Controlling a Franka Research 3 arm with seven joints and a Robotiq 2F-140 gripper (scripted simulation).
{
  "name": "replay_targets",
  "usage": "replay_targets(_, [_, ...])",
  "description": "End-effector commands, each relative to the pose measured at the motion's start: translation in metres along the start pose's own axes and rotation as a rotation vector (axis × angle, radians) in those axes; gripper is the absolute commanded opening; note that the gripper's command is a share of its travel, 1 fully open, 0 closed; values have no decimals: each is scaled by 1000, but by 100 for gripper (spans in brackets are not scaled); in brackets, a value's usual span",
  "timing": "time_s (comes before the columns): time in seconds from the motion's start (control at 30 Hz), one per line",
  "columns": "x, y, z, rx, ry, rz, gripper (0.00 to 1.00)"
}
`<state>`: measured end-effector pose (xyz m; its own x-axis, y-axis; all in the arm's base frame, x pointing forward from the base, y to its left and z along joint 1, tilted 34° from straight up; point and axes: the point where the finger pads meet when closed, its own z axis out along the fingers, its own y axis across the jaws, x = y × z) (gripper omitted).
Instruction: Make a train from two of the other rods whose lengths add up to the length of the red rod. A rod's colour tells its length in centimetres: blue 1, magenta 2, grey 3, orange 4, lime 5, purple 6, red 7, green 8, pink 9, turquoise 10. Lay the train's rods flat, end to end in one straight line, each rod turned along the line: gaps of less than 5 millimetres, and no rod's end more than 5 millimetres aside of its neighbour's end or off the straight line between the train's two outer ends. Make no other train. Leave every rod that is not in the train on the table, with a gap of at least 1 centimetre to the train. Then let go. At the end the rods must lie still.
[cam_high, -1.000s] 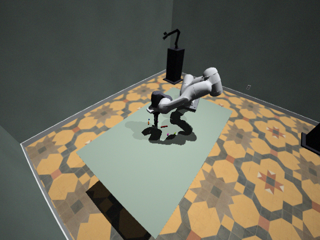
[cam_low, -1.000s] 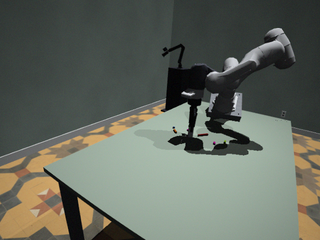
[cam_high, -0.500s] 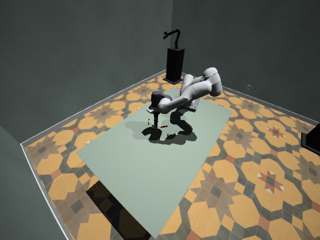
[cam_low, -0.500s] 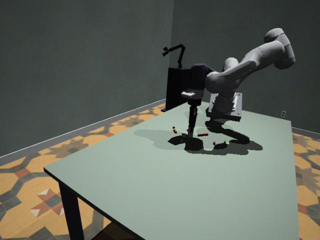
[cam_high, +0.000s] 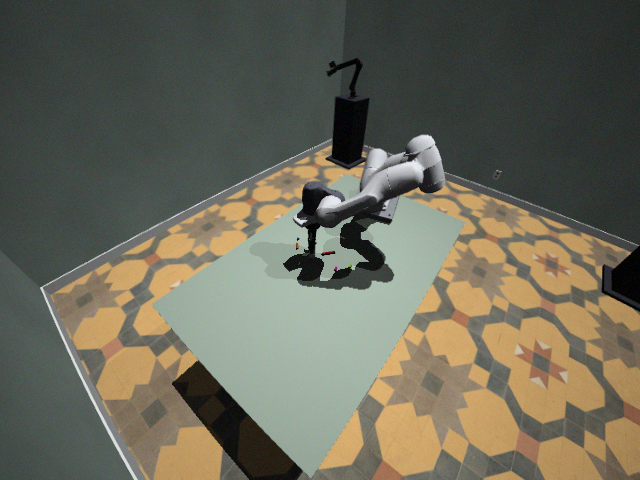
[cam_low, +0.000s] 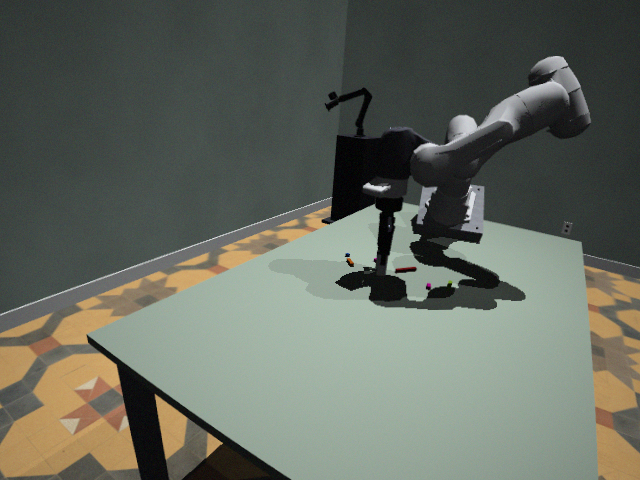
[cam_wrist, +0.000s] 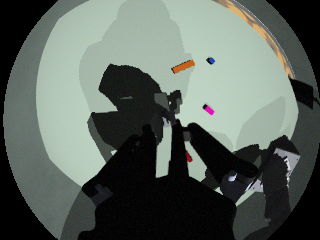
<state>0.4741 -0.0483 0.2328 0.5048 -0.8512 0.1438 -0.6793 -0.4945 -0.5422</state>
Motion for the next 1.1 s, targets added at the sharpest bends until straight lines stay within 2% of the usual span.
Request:
replay_targets(0.0, [2, 0, 0, 1, 5, -3, 15])
replay_targets(0.17, [2, 0, -8, 1, 5, -3, 15])
replay_targets(0.37, [2, 0, -33, 1, 5, -3, 15])
replay_targets(0.43, [2, 0, -33, 1, 5, -3, 15])
replay_targets(0.77, [1, 0, -82, 1, 5, -3, 15])
replay_targets(1.07, [1, 0, -90, 1, 5, -3, 15])
